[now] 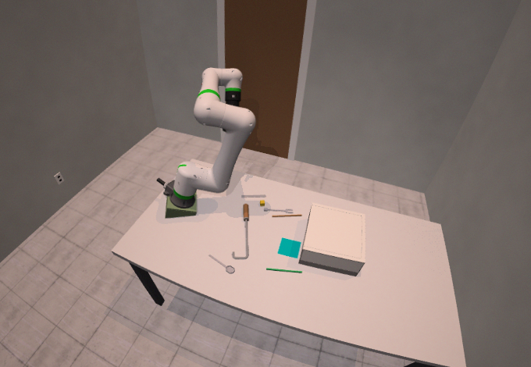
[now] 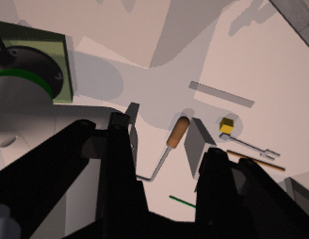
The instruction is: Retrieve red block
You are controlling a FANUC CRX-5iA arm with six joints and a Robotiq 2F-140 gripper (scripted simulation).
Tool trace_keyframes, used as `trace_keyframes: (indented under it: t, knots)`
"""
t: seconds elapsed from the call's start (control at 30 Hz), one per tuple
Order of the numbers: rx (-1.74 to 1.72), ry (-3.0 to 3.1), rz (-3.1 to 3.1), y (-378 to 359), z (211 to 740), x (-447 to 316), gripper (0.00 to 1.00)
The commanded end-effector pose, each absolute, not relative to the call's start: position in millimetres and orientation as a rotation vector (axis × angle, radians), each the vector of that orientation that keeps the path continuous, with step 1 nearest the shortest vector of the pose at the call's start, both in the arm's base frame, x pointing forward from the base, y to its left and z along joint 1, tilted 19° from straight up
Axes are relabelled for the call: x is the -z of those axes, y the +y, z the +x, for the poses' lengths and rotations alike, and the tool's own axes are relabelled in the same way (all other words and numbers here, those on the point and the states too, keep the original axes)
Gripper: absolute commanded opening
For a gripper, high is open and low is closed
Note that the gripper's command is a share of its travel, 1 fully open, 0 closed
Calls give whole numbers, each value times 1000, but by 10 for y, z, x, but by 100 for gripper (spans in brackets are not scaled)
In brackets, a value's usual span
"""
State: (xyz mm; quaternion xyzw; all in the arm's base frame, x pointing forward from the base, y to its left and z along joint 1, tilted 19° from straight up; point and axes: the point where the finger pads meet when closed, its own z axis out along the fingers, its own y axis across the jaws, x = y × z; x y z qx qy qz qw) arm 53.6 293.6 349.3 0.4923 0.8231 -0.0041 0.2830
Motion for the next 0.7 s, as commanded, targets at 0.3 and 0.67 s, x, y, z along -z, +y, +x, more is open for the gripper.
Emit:
trace_keyframes:
  t: [0.3, 0.67]
  knots:
    - [-18, 1904, 2088, 2525, 1604, -3057, 0]
    - [-85, 1559, 2538, 2128, 2120, -2841, 0]
